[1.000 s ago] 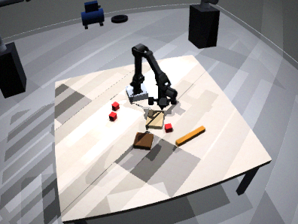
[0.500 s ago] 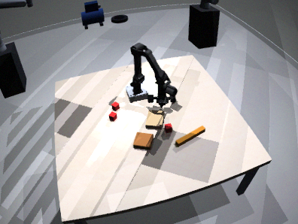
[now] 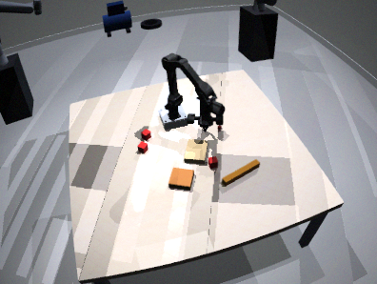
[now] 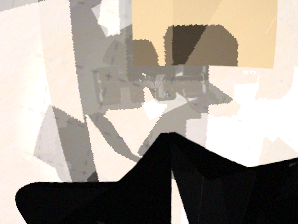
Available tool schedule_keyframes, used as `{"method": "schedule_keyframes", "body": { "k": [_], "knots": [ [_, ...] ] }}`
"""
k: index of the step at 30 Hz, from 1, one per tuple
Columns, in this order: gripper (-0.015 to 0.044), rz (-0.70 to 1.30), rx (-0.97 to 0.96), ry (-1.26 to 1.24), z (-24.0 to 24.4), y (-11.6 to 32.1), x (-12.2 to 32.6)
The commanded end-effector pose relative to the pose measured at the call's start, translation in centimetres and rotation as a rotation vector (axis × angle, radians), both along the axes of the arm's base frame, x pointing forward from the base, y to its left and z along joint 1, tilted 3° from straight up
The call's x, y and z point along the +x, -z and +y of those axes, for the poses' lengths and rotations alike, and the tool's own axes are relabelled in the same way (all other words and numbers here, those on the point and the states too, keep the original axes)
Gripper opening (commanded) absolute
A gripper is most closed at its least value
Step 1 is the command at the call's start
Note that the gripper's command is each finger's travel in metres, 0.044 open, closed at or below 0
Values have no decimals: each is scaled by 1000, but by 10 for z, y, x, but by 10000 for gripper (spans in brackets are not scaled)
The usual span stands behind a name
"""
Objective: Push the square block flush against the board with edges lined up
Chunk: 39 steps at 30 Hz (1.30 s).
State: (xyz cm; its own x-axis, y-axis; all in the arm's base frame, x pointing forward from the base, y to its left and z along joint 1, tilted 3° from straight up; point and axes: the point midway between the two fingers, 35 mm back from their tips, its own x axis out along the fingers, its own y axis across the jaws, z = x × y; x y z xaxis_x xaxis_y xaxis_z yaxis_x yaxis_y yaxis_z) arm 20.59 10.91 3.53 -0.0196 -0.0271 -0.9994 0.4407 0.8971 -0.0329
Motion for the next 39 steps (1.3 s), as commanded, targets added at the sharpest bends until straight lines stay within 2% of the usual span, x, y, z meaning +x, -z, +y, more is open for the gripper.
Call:
{"method": "schedule_keyframes", "body": {
  "k": [1,4,7,9,39],
  "knots": [
    [0,-7,2,62,-2,-1,12],
    [0,-7,2,62,-1,2,12],
    [0,-7,2,62,-2,42,12],
    [0,-7,2,62,-3,54,11],
    [0,-10,1,62,-17,53,42]
  ]
}}
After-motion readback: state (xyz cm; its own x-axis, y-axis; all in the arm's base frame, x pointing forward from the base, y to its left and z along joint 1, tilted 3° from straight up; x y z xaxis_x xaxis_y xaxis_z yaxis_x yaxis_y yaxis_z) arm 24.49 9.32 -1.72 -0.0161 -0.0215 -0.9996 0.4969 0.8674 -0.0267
